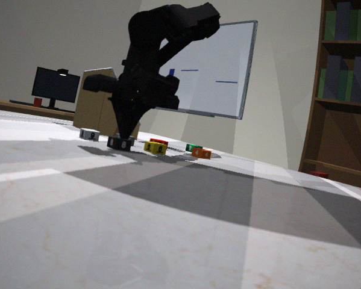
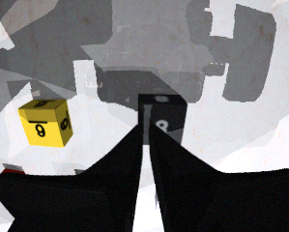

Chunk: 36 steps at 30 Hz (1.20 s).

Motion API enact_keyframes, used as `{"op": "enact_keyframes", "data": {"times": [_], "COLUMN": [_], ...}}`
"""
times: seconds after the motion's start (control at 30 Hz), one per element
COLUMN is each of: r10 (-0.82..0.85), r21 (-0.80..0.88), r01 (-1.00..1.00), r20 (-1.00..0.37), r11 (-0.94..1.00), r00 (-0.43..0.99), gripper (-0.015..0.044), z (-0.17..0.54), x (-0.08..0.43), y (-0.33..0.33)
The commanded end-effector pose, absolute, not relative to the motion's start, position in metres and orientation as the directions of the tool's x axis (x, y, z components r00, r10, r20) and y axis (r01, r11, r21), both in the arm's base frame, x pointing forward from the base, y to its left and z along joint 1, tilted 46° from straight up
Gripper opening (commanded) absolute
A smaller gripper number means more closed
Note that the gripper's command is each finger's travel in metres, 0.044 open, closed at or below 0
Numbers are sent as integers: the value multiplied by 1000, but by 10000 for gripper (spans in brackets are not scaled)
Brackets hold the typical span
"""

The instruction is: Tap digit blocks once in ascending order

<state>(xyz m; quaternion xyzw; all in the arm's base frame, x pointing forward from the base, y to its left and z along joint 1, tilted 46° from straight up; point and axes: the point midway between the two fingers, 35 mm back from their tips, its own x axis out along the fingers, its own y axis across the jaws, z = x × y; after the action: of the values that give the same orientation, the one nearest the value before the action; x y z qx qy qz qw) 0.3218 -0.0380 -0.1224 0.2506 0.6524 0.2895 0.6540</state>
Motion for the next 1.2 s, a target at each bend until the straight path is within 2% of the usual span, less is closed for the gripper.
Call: {"op": "enact_keyframes", "data": {"times": [0.0, 0.4, 0.57, 0.77, 0.83, 1.0, 1.17], "r10": [710, 709, 706, 707, 705, 704, 705], "r21": [710, 709, 706, 707, 705, 704, 705], "r01": [-44, -44, -44, -44, -43, -41, -41], "r20": [-704, -705, -708, -707, -709, -710, -709], "r11": [703, 704, 706, 706, 708, 709, 708], "r00": [-16, -16, -16, -17, -17, -19, -19], "gripper": [20, 20, 20, 20, 20, 20, 20], "z": [-126, -103, -51, -48, -51, -68, -68], "x": [321, 322, 323, 323, 313, 246, 243], "y": [-35, -59, -112, -114, -119, -136, -137]}}
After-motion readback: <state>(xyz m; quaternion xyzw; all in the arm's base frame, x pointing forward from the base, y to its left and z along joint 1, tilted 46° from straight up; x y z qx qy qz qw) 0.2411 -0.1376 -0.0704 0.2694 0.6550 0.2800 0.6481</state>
